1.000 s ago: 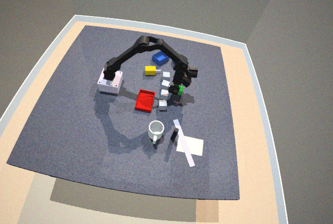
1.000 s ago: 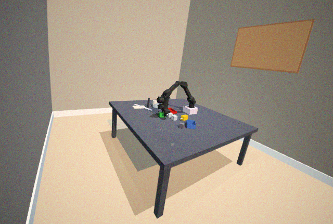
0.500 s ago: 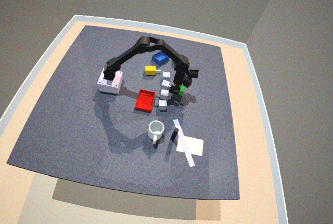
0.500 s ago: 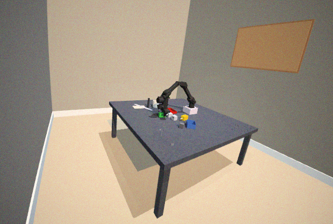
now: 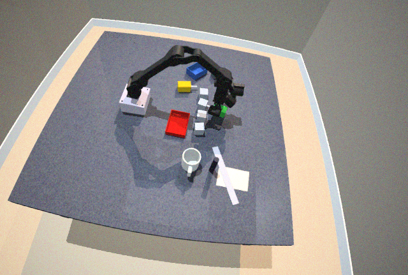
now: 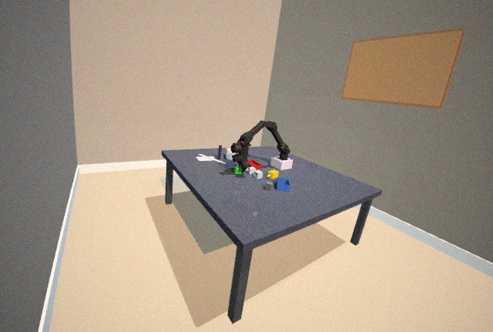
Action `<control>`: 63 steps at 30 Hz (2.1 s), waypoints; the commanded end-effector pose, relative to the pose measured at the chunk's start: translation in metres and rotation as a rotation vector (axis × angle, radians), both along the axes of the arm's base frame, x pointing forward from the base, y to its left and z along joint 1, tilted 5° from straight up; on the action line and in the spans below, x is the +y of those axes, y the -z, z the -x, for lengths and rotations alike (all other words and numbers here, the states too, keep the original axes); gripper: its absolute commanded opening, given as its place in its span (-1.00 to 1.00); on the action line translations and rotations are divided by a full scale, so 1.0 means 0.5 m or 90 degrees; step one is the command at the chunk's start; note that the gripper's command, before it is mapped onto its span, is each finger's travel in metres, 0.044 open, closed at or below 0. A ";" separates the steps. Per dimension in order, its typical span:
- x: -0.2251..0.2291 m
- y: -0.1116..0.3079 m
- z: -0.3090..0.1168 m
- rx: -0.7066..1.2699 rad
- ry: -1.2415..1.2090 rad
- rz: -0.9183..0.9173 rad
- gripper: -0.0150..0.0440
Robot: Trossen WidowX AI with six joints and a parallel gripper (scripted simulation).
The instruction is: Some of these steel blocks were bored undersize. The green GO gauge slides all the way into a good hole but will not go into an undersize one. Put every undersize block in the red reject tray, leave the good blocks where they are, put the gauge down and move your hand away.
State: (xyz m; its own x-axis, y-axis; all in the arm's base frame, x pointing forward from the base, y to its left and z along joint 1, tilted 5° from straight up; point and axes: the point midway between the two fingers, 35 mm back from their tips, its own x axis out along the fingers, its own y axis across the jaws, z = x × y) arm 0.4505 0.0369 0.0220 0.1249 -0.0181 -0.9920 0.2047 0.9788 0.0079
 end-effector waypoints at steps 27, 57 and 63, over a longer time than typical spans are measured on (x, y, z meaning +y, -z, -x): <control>-0.005 -0.011 -0.028 -0.009 -0.002 0.002 -0.49; -0.006 -0.072 -0.014 0.014 0.000 0.002 -0.49; -0.007 -0.067 -0.008 0.024 -0.001 0.003 -0.49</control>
State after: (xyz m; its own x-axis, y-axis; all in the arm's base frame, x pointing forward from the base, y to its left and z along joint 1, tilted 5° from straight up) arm 0.4542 0.0333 0.0496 0.0824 -0.0227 -0.9963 0.2039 0.9790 -0.0055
